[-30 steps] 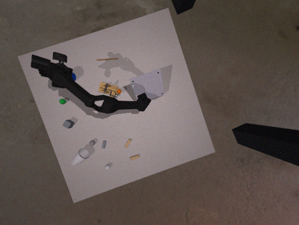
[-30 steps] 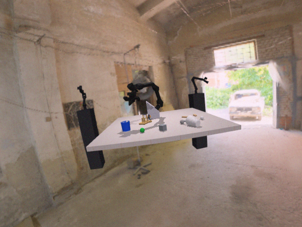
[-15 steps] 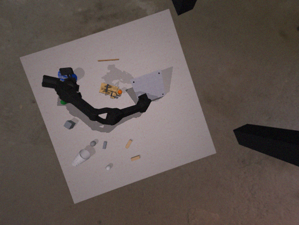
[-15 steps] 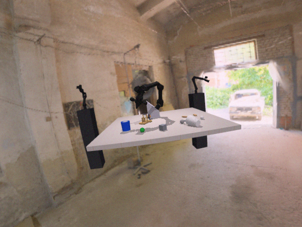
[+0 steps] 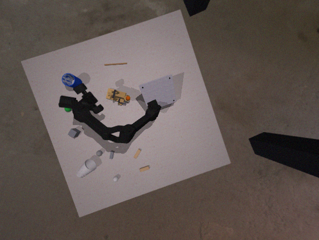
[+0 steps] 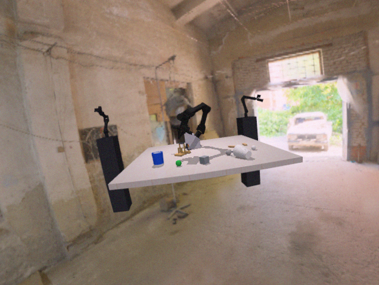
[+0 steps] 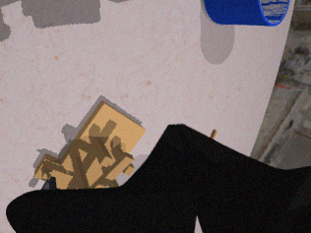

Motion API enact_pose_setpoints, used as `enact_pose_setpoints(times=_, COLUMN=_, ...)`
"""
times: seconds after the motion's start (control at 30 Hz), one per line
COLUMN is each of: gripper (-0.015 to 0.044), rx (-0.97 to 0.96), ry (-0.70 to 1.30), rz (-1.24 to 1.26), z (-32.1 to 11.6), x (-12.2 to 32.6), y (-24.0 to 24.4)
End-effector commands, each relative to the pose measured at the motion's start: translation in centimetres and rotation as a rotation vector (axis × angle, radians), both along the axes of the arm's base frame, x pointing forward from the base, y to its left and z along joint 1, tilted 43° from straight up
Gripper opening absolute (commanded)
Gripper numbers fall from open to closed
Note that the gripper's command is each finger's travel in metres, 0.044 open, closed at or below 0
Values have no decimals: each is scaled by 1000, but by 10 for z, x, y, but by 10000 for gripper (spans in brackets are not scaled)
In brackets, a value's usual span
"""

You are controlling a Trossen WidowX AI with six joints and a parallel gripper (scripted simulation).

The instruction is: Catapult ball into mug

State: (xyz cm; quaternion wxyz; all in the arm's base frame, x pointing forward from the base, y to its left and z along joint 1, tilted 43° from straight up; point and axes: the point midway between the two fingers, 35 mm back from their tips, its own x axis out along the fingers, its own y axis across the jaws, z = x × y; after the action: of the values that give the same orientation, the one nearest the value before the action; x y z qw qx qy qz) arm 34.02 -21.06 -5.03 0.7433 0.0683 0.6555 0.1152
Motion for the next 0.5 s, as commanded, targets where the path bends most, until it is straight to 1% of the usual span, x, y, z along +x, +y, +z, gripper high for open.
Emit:
enact_pose_setpoints(times=0.0, gripper=0, rx=-21, ry=30, rz=111, z=6, x=-12, y=16)
enact_pose_setpoints(times=0.47, gripper=0, rx=-46, ry=160, rz=552, z=19, x=-70, y=74)
